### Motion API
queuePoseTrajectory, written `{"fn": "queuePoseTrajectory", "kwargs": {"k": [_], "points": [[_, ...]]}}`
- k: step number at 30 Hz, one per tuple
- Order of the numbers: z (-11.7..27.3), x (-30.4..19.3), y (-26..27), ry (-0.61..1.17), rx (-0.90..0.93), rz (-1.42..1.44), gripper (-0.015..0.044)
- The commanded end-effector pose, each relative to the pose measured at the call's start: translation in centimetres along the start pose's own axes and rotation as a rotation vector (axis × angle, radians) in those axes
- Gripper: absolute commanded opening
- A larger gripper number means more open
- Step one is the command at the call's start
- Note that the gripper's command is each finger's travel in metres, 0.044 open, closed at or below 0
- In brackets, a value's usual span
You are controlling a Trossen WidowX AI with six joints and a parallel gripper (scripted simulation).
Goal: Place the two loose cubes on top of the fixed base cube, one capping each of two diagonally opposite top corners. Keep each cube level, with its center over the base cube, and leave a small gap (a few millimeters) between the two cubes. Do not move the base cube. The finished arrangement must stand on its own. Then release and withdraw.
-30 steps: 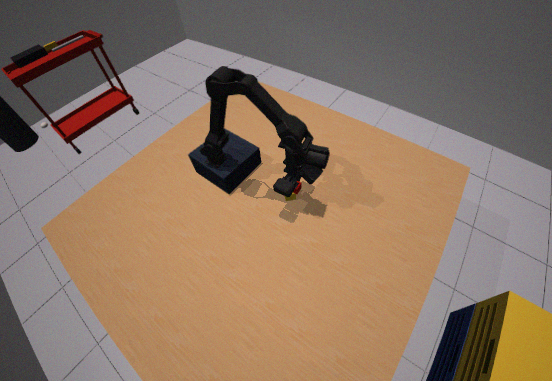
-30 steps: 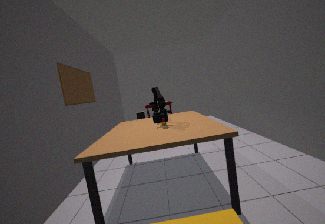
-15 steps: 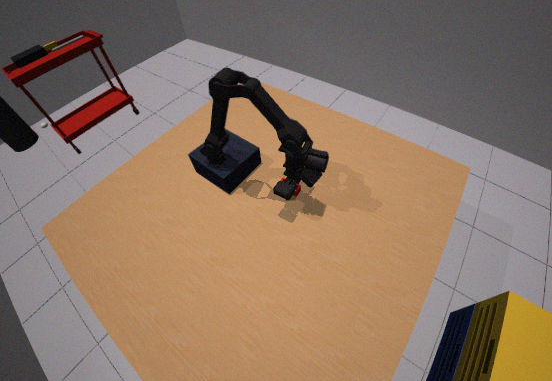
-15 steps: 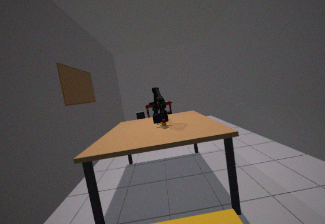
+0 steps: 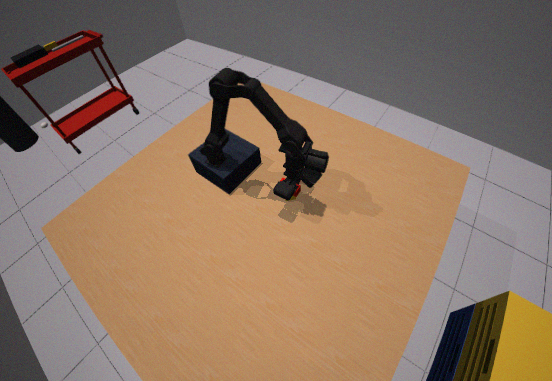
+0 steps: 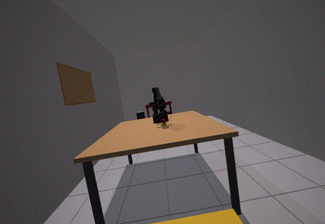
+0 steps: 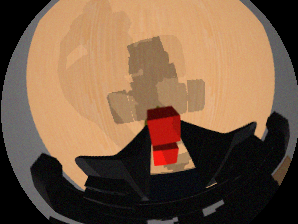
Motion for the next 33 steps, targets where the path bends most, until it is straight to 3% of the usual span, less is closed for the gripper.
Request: {"fn": "queuePoseTrajectory", "kwargs": {"k": [1,3,33], "points": [[0.0,0.0,-0.1,-0.001,-0.005,-0.002,0.0157],[0.0,0.0,-0.1,-0.001,-0.005,-0.002,0.0205],[3.6,0.0,0.0,0.0,0.0,0.0,0.0205]]}}
Point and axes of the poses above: the point midway between the two fingers, 35 mm back from their tips, its own z axis back along the fingers, its own y axis across the jaws, x = y × z, the point moved 3 cm from there along z, back along the fingers, and after that the axes turned 9 degrees about z, right-handed, at the moved point
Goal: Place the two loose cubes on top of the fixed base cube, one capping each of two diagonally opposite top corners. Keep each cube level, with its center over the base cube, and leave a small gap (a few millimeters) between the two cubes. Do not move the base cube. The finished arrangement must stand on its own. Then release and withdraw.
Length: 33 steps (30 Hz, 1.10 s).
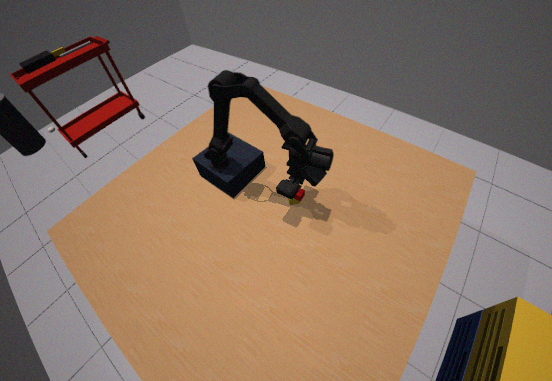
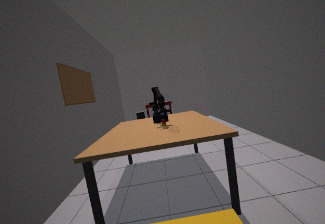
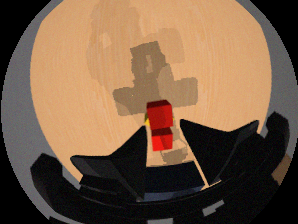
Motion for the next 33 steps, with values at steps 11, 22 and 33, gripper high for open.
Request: {"fn": "queuePoseTrajectory", "kwargs": {"k": [11,22,33], "points": [[2.1,0.1,0.0,-0.007,0.0,0.003,0.0205],[3.5,0.1,0.0,-0.007,0.0,0.003,0.0205],[3.4,-0.2,2.3,-0.002,0.002,0.0,0.0389]]}}
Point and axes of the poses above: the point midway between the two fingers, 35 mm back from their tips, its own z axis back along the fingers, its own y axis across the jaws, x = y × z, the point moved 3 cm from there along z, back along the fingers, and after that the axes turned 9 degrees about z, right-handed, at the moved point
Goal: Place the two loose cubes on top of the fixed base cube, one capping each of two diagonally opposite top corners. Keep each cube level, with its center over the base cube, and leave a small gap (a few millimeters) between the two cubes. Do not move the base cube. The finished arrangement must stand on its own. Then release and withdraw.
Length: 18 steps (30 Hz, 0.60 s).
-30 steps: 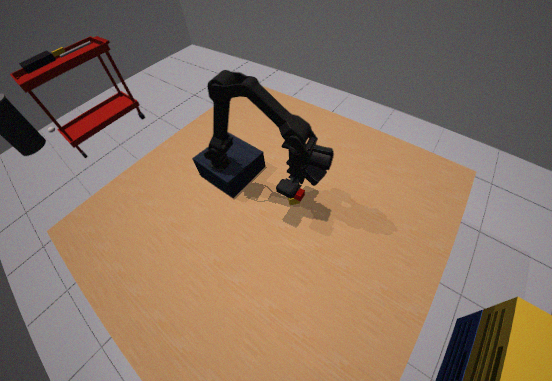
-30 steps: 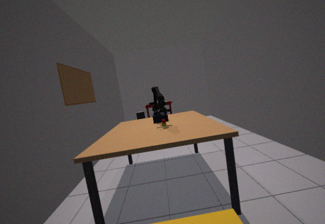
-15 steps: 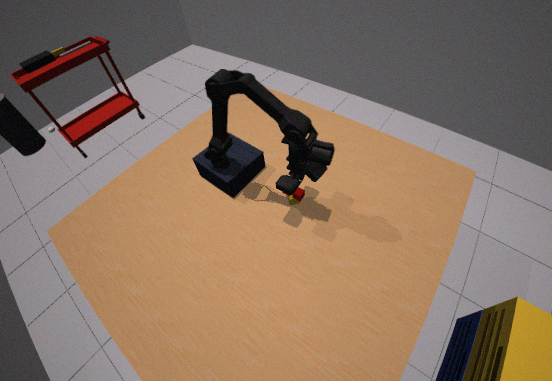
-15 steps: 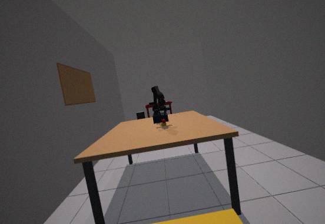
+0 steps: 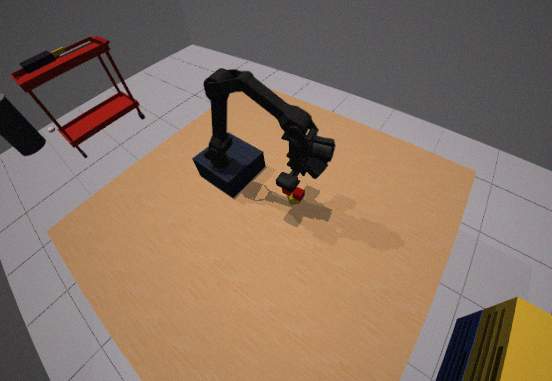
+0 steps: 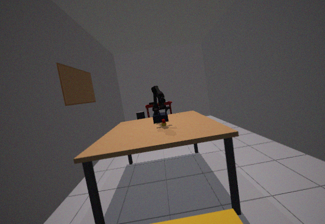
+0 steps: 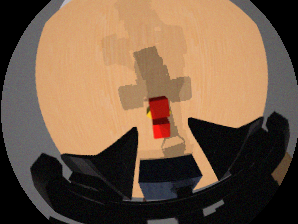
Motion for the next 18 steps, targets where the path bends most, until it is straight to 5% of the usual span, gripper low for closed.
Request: {"fn": "queuePoseTrajectory", "kwargs": {"k": [1,8,18], "points": [[0.0,-0.5,3.4,0.003,0.002,0.007,0.04],[0.2,-3.8,12.3,0.005,0.012,0.006,0.04],[0.2,-3.9,12.5,0.005,0.013,0.006,0.04]]}}
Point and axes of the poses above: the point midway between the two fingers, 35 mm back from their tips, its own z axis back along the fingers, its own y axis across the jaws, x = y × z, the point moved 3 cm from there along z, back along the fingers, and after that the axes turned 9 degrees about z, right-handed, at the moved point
